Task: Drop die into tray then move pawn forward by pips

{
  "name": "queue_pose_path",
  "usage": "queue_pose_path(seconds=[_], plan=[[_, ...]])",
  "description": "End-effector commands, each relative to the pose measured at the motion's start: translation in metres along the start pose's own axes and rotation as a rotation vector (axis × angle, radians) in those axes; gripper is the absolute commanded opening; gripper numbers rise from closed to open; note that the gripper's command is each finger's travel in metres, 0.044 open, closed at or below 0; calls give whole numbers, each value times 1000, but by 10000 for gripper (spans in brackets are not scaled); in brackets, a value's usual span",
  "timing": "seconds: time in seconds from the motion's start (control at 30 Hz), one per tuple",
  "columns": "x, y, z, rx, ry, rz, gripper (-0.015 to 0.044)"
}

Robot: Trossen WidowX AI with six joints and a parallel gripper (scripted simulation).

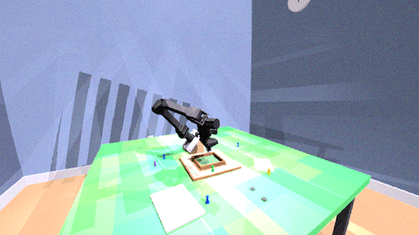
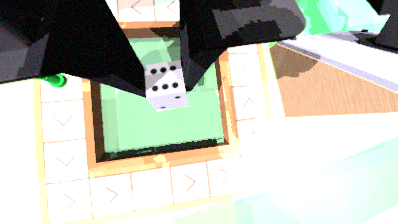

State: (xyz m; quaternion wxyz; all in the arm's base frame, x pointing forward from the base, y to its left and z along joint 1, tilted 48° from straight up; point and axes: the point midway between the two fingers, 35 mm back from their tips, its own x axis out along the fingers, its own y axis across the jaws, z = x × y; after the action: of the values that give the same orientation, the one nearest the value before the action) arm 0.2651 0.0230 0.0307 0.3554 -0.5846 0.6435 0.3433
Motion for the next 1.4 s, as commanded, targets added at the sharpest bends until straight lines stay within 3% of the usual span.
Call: queue_pose_path(seconds=[0.0, 0.5, 0.77, 1.27, 1.37], plan=[[4, 4, 0, -7, -110, 20, 0], [4, 2, 0, -46, -560, -87, 0], [-41, -5, -18, -47, -565, -91, 0], [-39, -5, -18, -48, -563, -98, 0], [-39, -5, -18, -48, -563, -98, 79]])
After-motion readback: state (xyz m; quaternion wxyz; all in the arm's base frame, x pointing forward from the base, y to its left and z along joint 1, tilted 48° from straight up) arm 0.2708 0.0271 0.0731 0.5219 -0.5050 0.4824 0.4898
